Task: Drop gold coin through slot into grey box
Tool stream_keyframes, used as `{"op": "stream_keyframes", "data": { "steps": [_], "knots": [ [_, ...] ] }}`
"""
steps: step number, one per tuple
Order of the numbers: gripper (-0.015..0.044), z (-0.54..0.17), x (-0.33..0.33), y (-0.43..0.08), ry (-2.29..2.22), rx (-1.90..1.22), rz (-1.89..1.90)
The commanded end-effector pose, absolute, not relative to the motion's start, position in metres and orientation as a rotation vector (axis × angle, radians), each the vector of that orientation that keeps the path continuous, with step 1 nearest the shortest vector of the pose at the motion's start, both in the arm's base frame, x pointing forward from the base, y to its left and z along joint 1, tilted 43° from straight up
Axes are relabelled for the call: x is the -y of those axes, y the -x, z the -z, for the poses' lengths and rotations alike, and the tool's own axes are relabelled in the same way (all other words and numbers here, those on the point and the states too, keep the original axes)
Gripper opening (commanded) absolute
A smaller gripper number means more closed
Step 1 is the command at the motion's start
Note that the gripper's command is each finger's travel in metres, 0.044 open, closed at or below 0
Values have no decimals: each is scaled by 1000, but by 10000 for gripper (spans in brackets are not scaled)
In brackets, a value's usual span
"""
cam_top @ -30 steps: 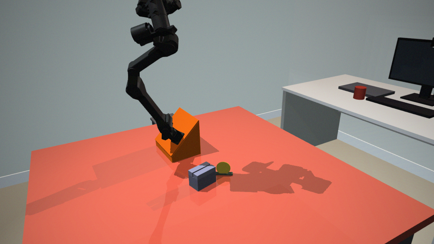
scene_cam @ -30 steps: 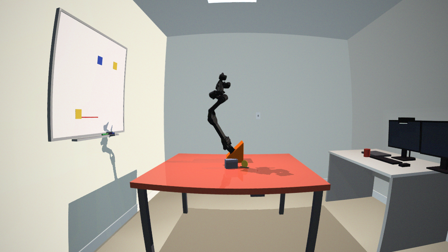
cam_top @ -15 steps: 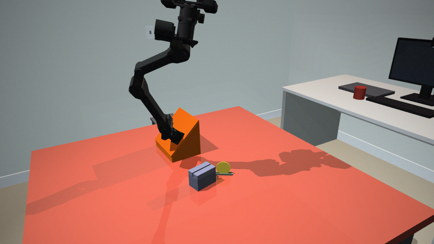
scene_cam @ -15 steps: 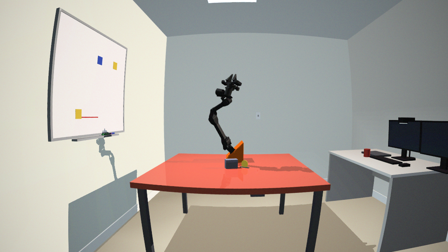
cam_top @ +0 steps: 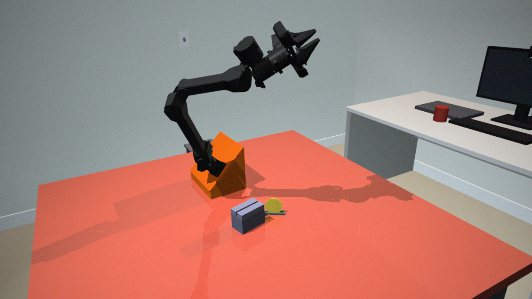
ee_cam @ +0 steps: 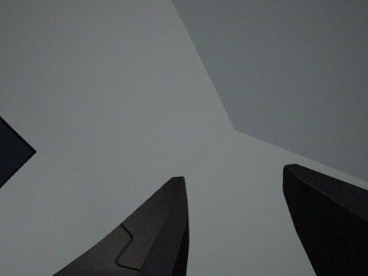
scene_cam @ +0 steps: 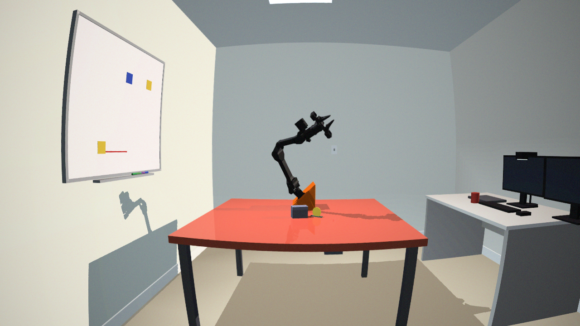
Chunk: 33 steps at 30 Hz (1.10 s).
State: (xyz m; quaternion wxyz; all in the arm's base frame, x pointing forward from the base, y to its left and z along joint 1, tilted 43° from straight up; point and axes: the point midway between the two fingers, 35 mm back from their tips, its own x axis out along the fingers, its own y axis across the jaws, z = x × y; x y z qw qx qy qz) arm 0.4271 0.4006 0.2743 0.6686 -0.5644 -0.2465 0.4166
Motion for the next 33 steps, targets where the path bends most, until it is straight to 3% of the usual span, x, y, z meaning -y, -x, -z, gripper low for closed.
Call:
{"op": "stream_keyframes", "data": {
  "steps": [1,9,17,27,33],
  "knots": [
    [161,-207,-375,-441,1211,190,-989],
    [161,-91,-303,-432,1099,-495,-930],
    [161,-10,-207,-384,1039,-1121,-684],
    [161,16,-85,-301,1127,-1742,-161],
    [161,14,-73,-285,1160,-1804,-78]
  ]
}}
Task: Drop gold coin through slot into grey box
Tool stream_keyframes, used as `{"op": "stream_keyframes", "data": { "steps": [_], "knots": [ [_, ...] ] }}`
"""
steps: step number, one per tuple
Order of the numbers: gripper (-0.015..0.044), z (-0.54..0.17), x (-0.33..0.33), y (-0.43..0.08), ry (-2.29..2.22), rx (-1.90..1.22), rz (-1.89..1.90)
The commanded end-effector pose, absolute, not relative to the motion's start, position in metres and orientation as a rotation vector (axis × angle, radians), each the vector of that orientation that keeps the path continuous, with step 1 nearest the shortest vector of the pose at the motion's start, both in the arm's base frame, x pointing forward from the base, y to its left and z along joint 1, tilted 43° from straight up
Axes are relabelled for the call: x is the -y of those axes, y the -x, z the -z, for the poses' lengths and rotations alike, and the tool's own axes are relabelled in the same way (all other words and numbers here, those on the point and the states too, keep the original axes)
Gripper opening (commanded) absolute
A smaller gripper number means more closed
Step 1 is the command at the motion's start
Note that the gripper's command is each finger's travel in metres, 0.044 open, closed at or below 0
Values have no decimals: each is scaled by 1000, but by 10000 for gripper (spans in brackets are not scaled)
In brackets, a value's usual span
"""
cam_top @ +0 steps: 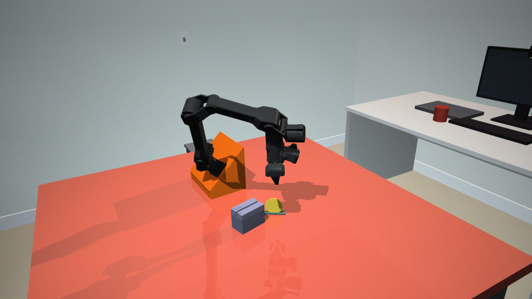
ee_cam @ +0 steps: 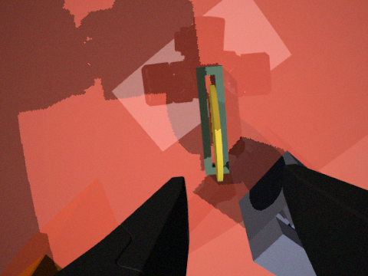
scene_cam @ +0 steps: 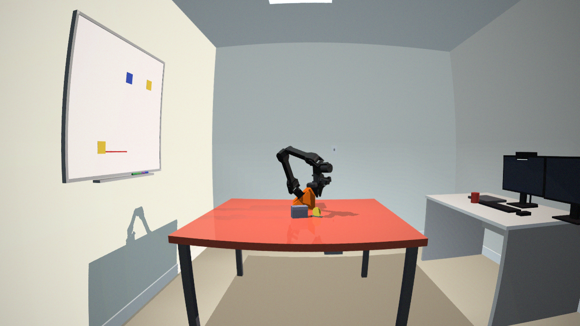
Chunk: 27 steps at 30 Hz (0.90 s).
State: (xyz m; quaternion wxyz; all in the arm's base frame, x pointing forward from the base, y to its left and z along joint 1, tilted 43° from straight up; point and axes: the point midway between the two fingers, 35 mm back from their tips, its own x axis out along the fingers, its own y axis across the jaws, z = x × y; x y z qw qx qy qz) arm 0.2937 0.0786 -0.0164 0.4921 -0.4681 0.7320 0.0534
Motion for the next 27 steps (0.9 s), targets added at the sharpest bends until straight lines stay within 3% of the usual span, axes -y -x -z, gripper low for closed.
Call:
{"op": "stream_keyframes", "data": {
  "steps": [1,27],
  "knots": [
    [161,14,-73,-285,1160,-1804,-78],
    [161,57,-34,-279,1160,-1805,-84]
  ]
}}
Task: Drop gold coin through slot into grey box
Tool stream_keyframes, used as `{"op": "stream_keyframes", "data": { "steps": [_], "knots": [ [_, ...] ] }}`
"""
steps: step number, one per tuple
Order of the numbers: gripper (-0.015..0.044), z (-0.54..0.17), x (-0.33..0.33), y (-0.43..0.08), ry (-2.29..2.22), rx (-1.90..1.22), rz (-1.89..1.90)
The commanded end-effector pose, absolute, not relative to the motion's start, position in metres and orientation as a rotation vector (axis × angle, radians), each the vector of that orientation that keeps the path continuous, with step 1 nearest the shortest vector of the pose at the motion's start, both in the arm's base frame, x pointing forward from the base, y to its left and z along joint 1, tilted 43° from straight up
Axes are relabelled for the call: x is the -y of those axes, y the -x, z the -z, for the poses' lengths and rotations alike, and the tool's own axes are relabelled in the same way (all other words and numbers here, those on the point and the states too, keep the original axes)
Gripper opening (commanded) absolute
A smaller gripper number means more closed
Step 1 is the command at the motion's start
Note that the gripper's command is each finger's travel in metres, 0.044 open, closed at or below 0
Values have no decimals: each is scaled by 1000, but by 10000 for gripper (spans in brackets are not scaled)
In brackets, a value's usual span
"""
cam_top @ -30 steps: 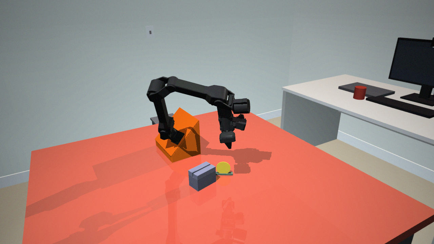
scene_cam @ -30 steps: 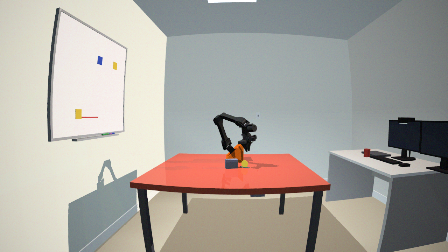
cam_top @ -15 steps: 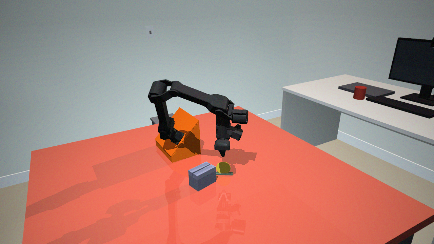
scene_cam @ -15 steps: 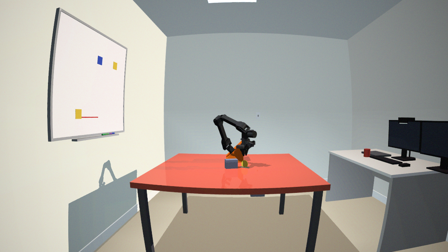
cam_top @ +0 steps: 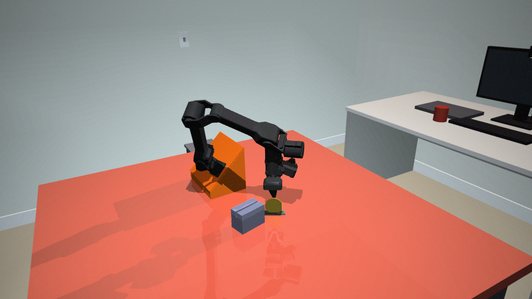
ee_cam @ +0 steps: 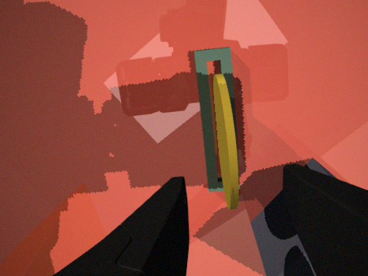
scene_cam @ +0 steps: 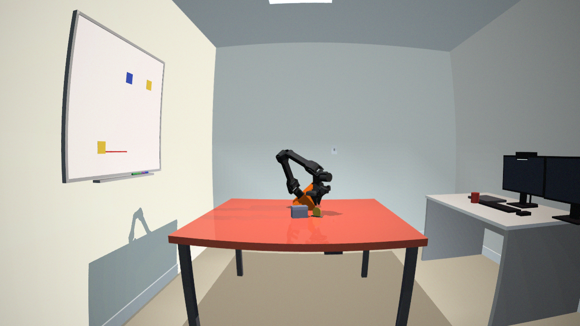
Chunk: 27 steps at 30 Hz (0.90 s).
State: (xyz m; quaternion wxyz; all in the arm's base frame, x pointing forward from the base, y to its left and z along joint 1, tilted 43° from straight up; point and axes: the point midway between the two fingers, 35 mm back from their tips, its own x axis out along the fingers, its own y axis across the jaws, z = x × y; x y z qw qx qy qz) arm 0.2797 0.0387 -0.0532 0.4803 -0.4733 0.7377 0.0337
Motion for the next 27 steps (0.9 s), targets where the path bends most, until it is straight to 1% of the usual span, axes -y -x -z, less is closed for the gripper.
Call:
{"op": "stream_keyframes", "data": {
  "steps": [1,27],
  "knots": [
    [161,58,-33,-278,1160,-1805,-85],
    [161,89,-4,-276,1162,-1804,-79]
  ]
}}
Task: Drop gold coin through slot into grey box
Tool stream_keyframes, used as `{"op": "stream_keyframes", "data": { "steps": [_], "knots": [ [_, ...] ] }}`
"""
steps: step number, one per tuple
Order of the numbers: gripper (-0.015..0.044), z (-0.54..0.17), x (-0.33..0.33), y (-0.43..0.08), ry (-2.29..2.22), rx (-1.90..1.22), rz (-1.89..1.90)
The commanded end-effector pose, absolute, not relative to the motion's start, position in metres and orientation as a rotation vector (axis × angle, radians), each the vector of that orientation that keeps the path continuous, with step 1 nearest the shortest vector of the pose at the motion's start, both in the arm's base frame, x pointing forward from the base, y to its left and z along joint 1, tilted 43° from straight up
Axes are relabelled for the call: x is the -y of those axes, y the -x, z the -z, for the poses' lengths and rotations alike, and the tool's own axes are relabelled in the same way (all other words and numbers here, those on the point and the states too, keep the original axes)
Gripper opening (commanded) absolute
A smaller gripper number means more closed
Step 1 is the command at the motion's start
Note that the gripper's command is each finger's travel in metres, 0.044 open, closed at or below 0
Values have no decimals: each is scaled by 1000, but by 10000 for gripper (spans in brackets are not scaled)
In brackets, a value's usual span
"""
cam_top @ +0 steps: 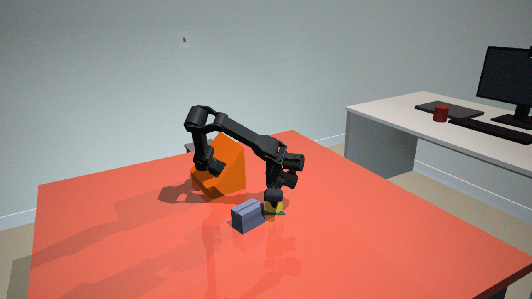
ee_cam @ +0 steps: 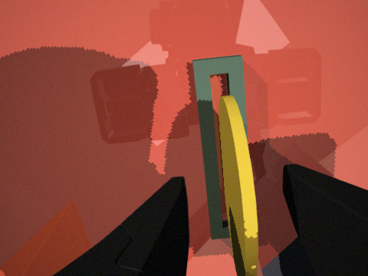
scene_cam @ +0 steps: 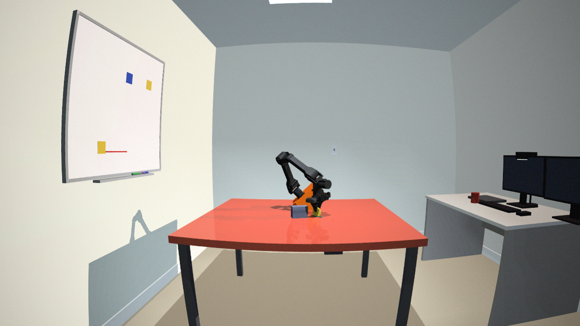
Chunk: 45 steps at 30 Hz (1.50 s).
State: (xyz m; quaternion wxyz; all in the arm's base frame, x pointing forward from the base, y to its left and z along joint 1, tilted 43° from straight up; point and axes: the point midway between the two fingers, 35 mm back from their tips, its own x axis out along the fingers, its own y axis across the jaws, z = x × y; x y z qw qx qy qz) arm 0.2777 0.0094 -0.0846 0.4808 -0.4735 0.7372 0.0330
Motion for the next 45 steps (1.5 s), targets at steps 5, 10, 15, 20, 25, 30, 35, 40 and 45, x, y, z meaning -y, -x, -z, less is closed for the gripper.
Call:
{"op": "stream_keyframes", "data": {
  "steps": [5,10,15,20,25,30,35,40,45],
  "knots": [
    [161,94,2,-274,1162,-1804,-77],
    [161,100,8,-273,1163,-1805,-74],
    [108,101,9,-273,1163,-1805,-74],
    [0,101,9,-273,1163,-1805,-74],
    [0,101,9,-273,1163,-1805,-74],
    [0,100,8,-273,1163,-1805,-74],
    [0,92,0,-276,1162,-1804,-76],
    [0,84,-9,-278,1161,-1803,-77],
    [0,75,-17,-280,1161,-1803,-78]
  ]
}}
